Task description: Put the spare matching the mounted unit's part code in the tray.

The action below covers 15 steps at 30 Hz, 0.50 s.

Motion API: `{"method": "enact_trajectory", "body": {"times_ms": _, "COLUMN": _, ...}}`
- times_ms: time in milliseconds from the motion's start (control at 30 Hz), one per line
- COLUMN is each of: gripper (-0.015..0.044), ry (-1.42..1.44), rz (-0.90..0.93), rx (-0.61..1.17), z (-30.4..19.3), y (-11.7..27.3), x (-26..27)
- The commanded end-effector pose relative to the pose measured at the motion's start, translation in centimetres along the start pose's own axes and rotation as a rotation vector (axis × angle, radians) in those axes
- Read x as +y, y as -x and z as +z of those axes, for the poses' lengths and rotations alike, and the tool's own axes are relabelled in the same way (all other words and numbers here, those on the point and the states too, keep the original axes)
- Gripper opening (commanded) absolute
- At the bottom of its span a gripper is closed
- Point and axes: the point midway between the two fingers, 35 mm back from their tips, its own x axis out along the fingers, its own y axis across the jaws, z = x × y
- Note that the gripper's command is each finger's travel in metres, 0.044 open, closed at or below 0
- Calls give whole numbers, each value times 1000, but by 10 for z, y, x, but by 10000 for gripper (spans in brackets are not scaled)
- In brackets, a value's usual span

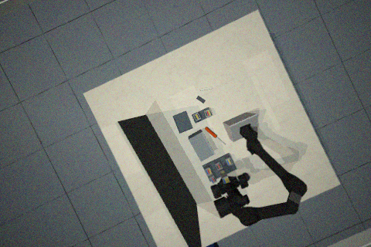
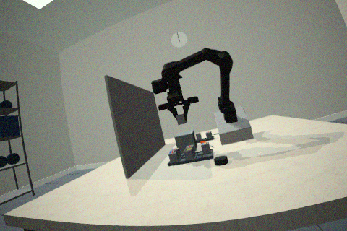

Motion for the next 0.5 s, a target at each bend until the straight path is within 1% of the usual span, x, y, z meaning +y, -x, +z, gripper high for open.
{"method": "enact_trajectory", "body": {"times_ms": 0, "gripper": 0, "ry": -16, "rz": -7, "rx": 21, "z": -18, "y": 2, "x": -21}}
{"method": "enact_trajectory", "body": {"times_ms": 467, "gripper": 0, "ry": -44, "rz": -4, "rx": 47, "z": -75, "y": 6, "x": -73}}
